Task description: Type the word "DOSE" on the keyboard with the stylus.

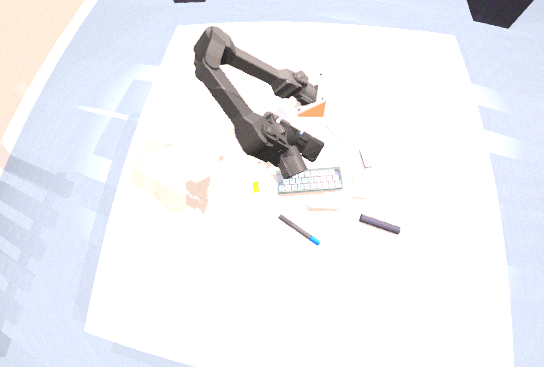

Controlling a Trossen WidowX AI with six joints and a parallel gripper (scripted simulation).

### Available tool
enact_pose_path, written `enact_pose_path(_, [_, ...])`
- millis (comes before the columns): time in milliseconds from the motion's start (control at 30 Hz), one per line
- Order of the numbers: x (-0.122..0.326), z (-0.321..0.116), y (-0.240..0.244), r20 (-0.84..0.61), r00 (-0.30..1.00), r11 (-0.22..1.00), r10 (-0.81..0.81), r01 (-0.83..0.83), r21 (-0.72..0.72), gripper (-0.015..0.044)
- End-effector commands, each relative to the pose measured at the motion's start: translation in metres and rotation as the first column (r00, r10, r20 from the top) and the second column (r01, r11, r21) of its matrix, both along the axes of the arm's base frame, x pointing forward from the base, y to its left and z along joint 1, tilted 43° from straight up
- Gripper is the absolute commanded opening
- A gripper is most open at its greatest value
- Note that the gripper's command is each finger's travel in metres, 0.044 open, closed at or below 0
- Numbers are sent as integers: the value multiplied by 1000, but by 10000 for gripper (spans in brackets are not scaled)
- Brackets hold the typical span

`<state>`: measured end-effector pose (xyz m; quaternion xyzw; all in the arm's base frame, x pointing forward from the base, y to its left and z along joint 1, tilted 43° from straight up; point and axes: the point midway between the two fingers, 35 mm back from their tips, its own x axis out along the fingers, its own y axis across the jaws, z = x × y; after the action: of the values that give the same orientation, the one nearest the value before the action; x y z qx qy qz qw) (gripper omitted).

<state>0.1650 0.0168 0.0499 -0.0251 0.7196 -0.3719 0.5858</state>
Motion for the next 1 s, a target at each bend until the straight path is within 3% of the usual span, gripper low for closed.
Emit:
enact_pose_path(0, [-1, -3, -3, -8, 1000, 1000, 5, -5, -3, 150])
enact_pose_path(967, [2, -19, -18, -7, 1000, 1000, 5, -5, -4, 150])
